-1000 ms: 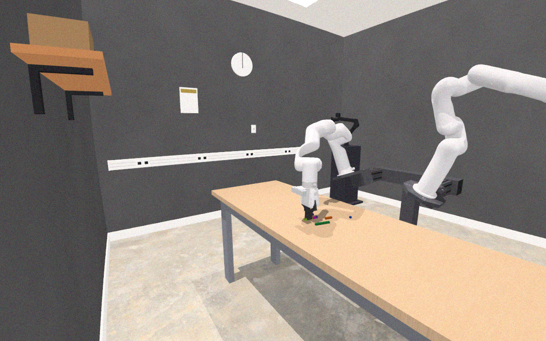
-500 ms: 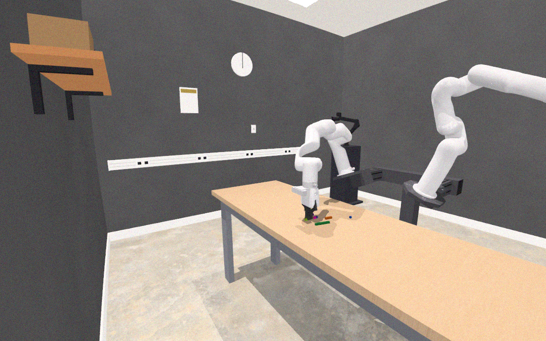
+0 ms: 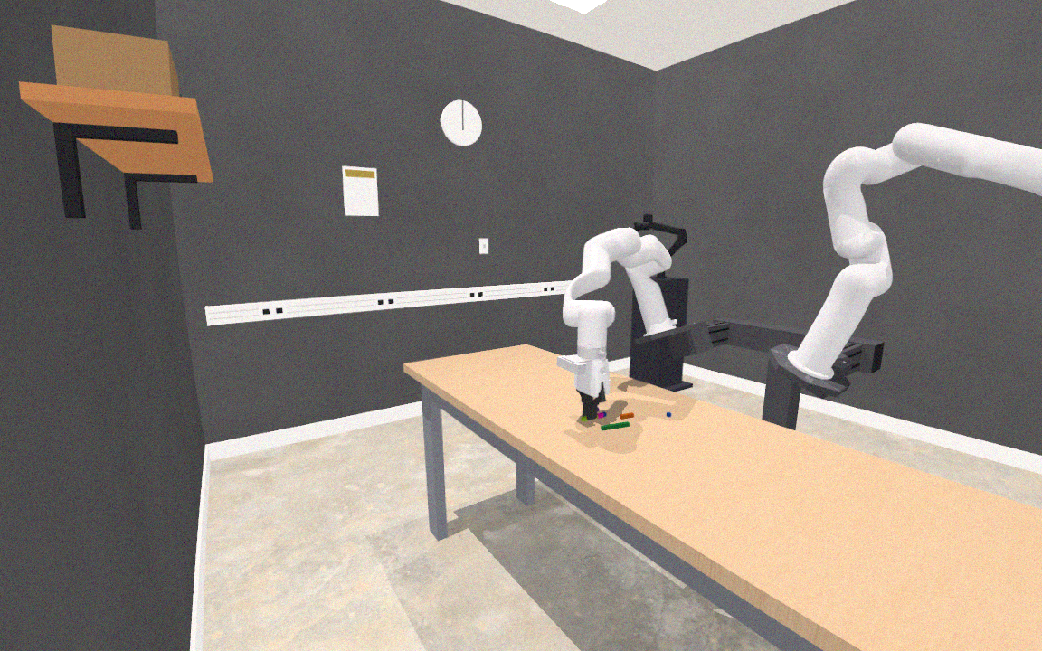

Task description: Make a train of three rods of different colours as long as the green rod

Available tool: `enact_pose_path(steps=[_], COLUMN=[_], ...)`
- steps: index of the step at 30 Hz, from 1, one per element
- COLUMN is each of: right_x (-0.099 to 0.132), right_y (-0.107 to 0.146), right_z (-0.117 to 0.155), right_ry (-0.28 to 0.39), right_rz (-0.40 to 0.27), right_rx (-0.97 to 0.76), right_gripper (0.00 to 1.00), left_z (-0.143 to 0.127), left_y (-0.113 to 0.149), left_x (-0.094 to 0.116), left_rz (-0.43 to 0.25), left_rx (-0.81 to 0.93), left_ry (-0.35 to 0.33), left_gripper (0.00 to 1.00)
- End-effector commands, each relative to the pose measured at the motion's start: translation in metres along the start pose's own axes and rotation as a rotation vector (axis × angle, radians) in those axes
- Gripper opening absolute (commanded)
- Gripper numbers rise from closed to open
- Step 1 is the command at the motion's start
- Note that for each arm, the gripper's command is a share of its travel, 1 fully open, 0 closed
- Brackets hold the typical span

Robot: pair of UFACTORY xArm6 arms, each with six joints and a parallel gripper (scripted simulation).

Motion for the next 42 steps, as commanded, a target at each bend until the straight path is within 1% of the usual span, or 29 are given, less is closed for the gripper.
enact_pose_path(steps=[1, 5, 6, 10, 11, 13, 14, 16, 17, 19, 20, 34, 38, 42], right_x=[0.003, 0.003, 0.003, 0.003, 0.003, 0.003, 0.003, 0.003, 0.003, 0.003, 0.003, 0.004, 0.013, 0.029], right_y=[-0.002, -0.002, -0.002, -0.002, -0.002, -0.002, -0.002, -0.002, -0.002, -0.002, -0.002, -0.002, -0.002, -0.002], right_z=[0.000, 0.000, 0.000, 0.000, 0.000, 0.000, 0.000, 0.000, 0.000, 0.000, 0.000, 0.000, 0.000, 0.000], right_ry=[-0.002, -0.002, -0.002, -0.002, -0.002, -0.002, -0.002, -0.002, -0.002, -0.002, -0.002, -0.002, -0.002, -0.002], right_rz=[0.006, 0.006, 0.006, 0.006, 0.006, 0.006, 0.006, 0.006, 0.006, 0.006, 0.006, 0.006, 0.006, 0.006], right_rx=[-0.001, -0.001, -0.001, -0.001, -0.001, -0.001, -0.001, -0.001, -0.001, -0.001, -0.001, -0.001, -0.001, -0.001], right_gripper=[0.06, 0.06, 0.10, 0.10, 0.14, 0.14, 0.18, 0.18, 0.22, 0.22, 0.26, 0.26, 0.26, 0.26], left_z=[0.000, 0.000, 0.000, 0.000, 0.000, 0.000, 0.000, 0.000, 0.000, 0.000, 0.000, 0.000, 0.000, 0.000], left_y=[-0.001, -0.001, -0.001, -0.001, -0.001, -0.001, -0.001, -0.001, -0.001, -0.001, -0.001, -0.001, -0.001, -0.001], left_x=[0.002, 0.002, 0.002, 0.002, 0.002, 0.002, 0.002, 0.002, 0.002, 0.002, 0.002, 0.002, 0.002, 0.002], left_rz=[0.005, 0.005, 0.005, 0.005, 0.005, 0.005, 0.005, 0.005, 0.005, 0.005, 0.005, 0.005, 0.005, 0.005], left_rx=[0.000, 0.000, 0.000, 0.000, 0.000, 0.000, 0.000, 0.000, 0.000, 0.000, 0.000, 0.000, 0.000, 0.000], left_ry=[0.001, 0.001, 0.001, 0.001, 0.001, 0.001, 0.001, 0.001, 0.001, 0.001, 0.001, 0.001, 0.001, 0.001], left_gripper=[1.00, 1.00, 1.00, 1.00, 1.00, 1.00, 1.00, 1.00, 1.00, 1.00, 1.00, 1.00, 1.00, 1.00])
Point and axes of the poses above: on each arm, the point where the finger pads meet when closed, its own x axis back along the fingers, its own z axis across the jaws, y = z × x, the point moved 6 cm from there along x, back along the fingers, and after that the axes turned 10 degrees about x, right-handed, at the moved point
